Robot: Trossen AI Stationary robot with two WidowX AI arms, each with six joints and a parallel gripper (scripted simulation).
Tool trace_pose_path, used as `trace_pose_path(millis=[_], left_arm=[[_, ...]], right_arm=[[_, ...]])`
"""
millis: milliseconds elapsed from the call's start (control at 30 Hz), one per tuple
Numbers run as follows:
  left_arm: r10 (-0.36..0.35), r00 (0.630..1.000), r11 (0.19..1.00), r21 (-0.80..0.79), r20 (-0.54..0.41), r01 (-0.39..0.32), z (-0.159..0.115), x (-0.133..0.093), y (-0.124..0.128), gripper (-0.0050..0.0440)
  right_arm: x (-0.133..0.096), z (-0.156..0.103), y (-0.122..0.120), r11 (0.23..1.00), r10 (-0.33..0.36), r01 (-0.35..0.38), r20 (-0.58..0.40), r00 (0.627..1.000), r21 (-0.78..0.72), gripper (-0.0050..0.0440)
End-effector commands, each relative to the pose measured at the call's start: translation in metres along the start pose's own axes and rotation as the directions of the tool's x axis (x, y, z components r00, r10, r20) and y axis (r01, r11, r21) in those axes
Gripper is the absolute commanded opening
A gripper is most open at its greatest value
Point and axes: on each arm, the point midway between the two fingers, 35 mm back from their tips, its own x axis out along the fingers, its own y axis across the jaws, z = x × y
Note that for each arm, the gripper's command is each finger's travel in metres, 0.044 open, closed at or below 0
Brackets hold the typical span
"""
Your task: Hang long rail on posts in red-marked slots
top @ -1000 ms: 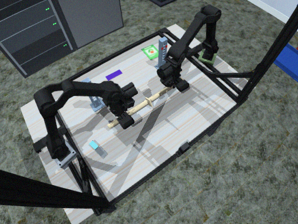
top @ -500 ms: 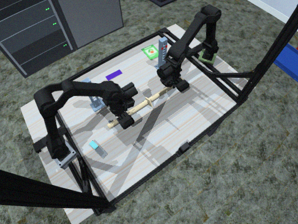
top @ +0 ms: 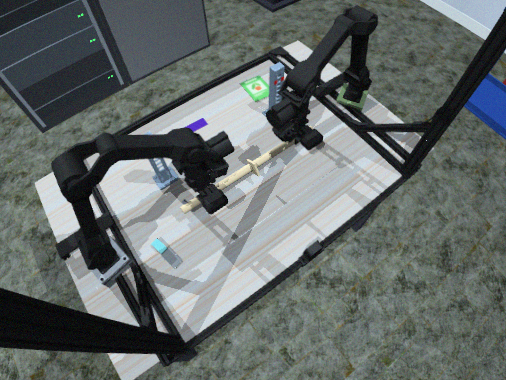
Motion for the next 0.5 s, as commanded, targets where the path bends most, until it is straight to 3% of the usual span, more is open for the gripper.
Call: trace_pose_path(millis=[0,467], left_arm=[[-0.002,1.000,1.000,0.000,0.004,0.002,0.0001,-0.0053,-0.0003,0.0000],[0.022,1.000,1.000,-0.001,-0.006,-0.022,-0.0013,-0.0032,-0.0008,0.0000]], right_arm=[[-0.0075,0.0025,-0.0001,1.000,0.001,-0.001,0.016,1.000,0.000,0.0000],[-0.0048,0.0011,0.0005,1.000,-0.024,0.024,0.004,1.000,0.000,0.0000]])
